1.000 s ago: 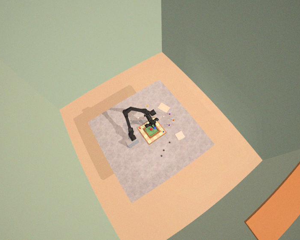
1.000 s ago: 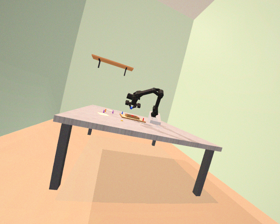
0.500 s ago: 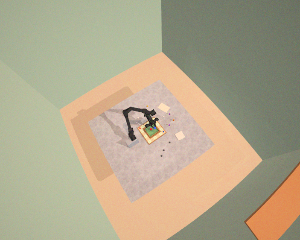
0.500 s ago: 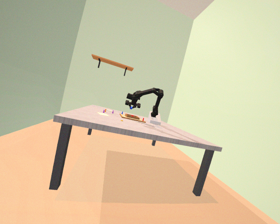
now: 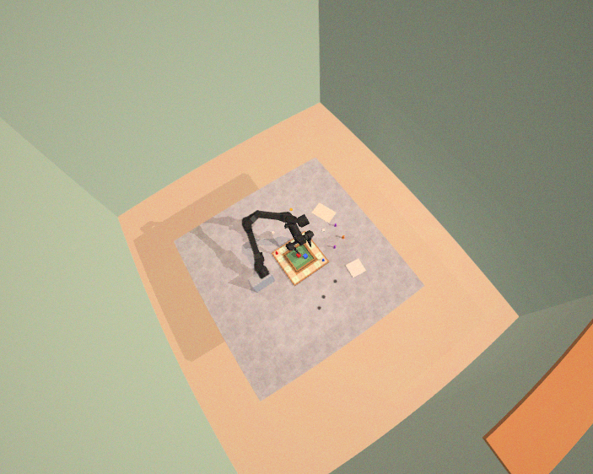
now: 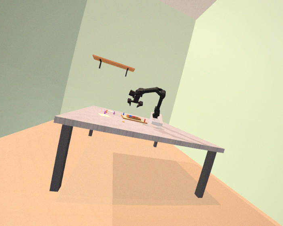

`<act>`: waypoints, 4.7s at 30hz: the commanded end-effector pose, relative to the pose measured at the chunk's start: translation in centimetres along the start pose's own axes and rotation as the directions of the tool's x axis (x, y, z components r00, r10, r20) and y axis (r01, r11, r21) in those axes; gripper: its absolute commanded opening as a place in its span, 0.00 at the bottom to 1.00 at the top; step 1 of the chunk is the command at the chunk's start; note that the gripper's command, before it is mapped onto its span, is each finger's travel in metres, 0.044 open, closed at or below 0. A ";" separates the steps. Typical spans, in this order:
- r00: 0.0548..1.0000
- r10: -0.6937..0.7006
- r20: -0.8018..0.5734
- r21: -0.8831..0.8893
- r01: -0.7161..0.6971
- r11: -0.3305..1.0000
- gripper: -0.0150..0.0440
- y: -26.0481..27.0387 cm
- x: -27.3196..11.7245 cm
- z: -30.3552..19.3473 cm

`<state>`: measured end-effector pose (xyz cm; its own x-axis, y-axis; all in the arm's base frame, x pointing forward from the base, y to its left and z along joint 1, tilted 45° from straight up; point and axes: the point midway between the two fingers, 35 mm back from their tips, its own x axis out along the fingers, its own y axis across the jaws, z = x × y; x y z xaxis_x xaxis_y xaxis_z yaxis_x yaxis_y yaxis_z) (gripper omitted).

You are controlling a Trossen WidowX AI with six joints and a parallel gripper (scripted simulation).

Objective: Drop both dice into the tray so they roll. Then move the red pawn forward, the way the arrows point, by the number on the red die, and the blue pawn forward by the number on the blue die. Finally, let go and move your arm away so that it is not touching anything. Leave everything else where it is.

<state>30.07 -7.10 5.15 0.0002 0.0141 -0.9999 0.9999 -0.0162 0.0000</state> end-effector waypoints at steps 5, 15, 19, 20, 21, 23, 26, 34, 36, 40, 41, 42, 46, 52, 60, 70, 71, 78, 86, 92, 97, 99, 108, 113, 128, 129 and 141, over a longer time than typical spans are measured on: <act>0.805 -0.021 -0.594 -0.013 0.016 1.000 1.00 0.1 4.0 -0.7; 0.773 -0.010 -0.634 -0.058 -0.035 0.998 0.91 -2.0 4.1 -0.9; 0.766 0.002 -0.643 -0.367 -0.310 0.877 0.73 -3.8 1.3 -4.0; 0.764 0.004 -0.646 -0.438 -0.375 0.817 0.69 -4.3 0.7 -4.8; 0.761 0.007 -0.648 -0.504 -0.436 0.746 0.64 -4.9 0.1 -5.5; 0.756 0.012 -0.655 -0.614 -0.541 0.575 0.59 -6.2 -1.0 -7.0; 0.746 0.017 -0.666 -0.716 -0.645 0.266 0.59 -8.3 -2.3 -9.2; 0.720 0.023 -0.693 -0.656 -0.617 -0.435 0.59 -13.3 -3.6 -13.0; 0.716 0.024 -0.698 -0.613 -0.580 -0.536 0.59 -14.2 -3.6 -13.5; 0.715 0.024 -0.699 -0.605 -0.573 -0.552 0.59 -14.3 -3.6 -13.6; 0.715 0.024 -0.699 -0.605 -0.573 -0.552 0.59 -14.3 -3.6 -13.6; 0.715 0.024 -0.699 -0.605 -0.573 -0.552 0.59 -14.3 -3.6 -13.6; 0.715 0.024 -0.699 -0.605 -0.573 -0.552 0.59 -14.4 -3.5 -13.5; 0.715 0.024 -0.699 -0.605 -0.573 -0.552 0.59 -14.4 -3.5 -13.5; 0.715 0.024 -0.699 -0.605 -0.573 -0.552 0.59 -14.4 -2.3 -14.6; 0.717 0.024 -0.697 -0.607 -0.571 -0.552 0.59 -14.3 -1.1 -15.7; 0.717 0.024 -0.697 -0.607 -0.571 -0.552 0.59 -14.3 -1.0 -15.8; 0.716 0.024 -0.698 -0.606 -0.572 -0.553 0.59 -14.3 -0.3 -16.6; 0.713 0.024 -0.701 -0.604 -0.574 -0.553 0.59 -14.3 0.5 -17.4; 0.713 0.024 -0.701 -0.604 -0.574 -0.553 0.37 -14.3 0.5 -17.4; 0.713 0.024 -0.701 -0.604 -0.574 -0.553 0.31 -14.3 0.5 -17.4; 0.713 0.024 -0.701 -0.604 -0.574 -0.553 0.29 -14.3 0.5 -17.4; 0.725 0.029 -0.688 -0.616 -0.563 -0.551 0.25 -13.8 -0.5 -16.1; 0.734 0.030 -0.678 -0.625 -0.555 -0.549 0.25 -13.5 -1.8 -14.5; 0.732 0.023 -0.681 -0.621 -0.561 -0.548 0.25 -13.8 -6.3 -10.2; 0.730 0.023 -0.683 -0.619 -0.562 -0.548 0.25 -13.9 -6.7 -9.9; 0.718 0.023 -0.696 -0.608 -0.572 -0.551 0.25 -13.9 -7.0 -7.8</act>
<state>16.09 1.40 13.28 0.0439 0.7042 -0.7086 -0.5460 0.6109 0.5733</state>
